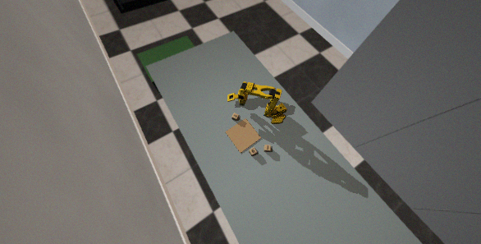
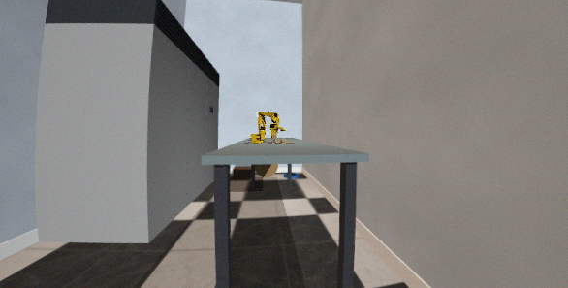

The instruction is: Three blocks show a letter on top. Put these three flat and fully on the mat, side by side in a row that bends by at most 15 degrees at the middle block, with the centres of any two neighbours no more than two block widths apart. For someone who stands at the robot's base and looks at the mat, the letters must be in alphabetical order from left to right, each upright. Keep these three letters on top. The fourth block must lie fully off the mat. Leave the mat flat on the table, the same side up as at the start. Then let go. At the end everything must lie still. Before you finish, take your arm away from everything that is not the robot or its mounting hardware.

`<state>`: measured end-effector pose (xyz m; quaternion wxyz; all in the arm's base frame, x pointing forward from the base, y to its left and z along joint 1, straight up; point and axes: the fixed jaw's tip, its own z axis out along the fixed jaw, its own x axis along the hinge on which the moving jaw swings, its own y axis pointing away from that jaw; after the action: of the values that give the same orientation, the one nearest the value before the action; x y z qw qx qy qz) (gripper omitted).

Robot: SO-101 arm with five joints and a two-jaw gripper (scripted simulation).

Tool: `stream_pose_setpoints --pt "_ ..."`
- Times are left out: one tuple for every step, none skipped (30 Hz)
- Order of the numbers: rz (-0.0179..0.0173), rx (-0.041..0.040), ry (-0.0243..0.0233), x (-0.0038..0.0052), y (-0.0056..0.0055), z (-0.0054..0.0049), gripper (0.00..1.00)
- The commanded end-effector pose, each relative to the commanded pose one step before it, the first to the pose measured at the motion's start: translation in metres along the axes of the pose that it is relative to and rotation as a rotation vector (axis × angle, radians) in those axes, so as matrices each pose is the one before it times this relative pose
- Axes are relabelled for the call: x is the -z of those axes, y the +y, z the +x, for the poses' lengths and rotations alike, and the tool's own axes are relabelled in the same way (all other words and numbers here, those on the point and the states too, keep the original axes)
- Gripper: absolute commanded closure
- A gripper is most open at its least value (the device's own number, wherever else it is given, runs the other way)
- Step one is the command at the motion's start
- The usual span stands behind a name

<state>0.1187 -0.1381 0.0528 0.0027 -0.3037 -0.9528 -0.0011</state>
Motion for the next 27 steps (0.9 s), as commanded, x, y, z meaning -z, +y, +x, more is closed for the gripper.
stream_pose_setpoints --pt "0.03162 -0.01256 -0.11316 0.014099 -0.00459 -0.01223 1.00" --pt "0.00000 0.00000 0.00000 -0.000233 0.00000 0.00001 1.00" --pt "0.00000 0.00000 0.00000 -0.000100 0.00000 0.00000 1.00" --pt "0.00000 0.00000 0.00000 -0.000016 0.00000 0.00000 1.00" --pt "0.00000 0.00000 0.00000 0.000000 0.00000 0.00000 1.00" --pt "0.00000 0.00000 0.00000 0.000000 0.00000 0.00000 1.00" --pt "0.00000 0.00000 0.00000 -0.000016 0.00000 0.00000 1.00" --pt "0.00000 0.00000 0.00000 -0.000100 0.00000 0.00000 1.00" --pt "0.00000 0.00000 0.00000 -0.000235 0.00000 0.00000 1.00" --pt "0.00000 0.00000 0.00000 -0.000388 0.00000 0.00000 1.00" --pt "0.00000 0.00000 0.00000 -0.000534 0.00000 0.00000 1.00" --pt "0.00000 0.00000 0.00000 -0.000652 0.00000 0.00000 1.00" --pt "0.00000 0.00000 0.00000 -0.000728 0.00000 0.00000 1.00" --pt "0.00000 0.00000 0.00000 -0.000754 0.00000 0.00001 1.00" --pt "0.00000 0.00000 0.00000 -0.000727 0.00000 0.00001 1.00" --pt "0.00000 0.00000 0.00000 -0.000650 0.00000 0.00001 1.00" --pt "0.00000 0.00000 0.00000 -0.000532 0.00000 0.00001 1.00" --pt "0.00000 0.00000 0.00000 -0.000386 0.00000 0.00001 1.00" --pt "0.00000 0.00000 0.00000 -0.000234 0.00000 0.00001 1.00" --pt "0.00000 0.00000 0.00000 -0.000100 0.00000 0.00000 1.00" --pt "0.00000 0.00000 0.00000 -0.000016 0.00000 0.00000 1.00" --pt "0.00000 0.00000 0.00000 0.000000 0.00000 0.00000 1.00" --pt "0.00000 0.00000 0.00000 0.000000 0.00000 0.00000 1.00" --pt "0.00000 0.00000 0.00000 -0.000016 0.00000 0.00000 1.00" --pt "0.00000 0.00000 0.00000 -0.000101 0.00000 0.00000 1.00" --pt "0.00000 0.00000 0.00000 -0.000236 0.00000 0.00000 1.00" --pt "0.00000 0.00000 0.00000 -0.000389 0.00000 0.00000 1.00"
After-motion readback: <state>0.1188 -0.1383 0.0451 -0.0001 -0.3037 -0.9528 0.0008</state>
